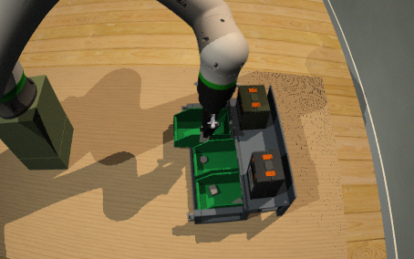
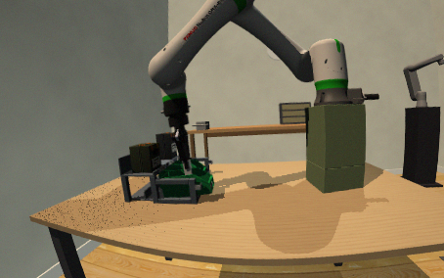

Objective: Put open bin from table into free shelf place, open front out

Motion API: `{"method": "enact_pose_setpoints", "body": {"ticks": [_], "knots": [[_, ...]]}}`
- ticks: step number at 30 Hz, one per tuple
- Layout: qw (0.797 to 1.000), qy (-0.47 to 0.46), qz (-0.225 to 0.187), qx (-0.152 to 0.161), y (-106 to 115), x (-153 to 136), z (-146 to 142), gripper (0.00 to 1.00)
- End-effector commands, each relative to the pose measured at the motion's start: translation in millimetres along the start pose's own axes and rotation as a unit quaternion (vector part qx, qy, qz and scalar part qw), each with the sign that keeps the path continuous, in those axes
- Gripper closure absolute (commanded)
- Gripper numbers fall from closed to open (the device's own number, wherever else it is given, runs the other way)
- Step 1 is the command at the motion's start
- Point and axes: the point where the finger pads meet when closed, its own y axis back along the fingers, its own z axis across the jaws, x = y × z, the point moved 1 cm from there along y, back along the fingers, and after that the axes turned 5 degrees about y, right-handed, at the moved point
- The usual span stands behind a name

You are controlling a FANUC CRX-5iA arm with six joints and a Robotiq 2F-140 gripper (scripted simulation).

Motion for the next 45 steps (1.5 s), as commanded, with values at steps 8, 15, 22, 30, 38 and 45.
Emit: {"method": "enact_pose_setpoints", "body": {"ticks": [8,15,22,30,38,45], "knots": [[1.000,0.000,0.000,0.000,0.2,-0.2,-0.1,1.00],[1.000,0.000,0.000,0.000,0.2,-0.2,-0.1,1.00],[1.000,0.000,0.000,0.000,0.2,-0.2,-0.1,0.94],[1.000,0.000,0.000,0.000,0.2,-0.2,-0.1,0.94],[1.000,0.000,0.000,0.000,0.2,-0.2,-0.1,0.94],[1.000,0.000,0.000,0.000,0.2,-0.2,-0.1,0.94]]}}
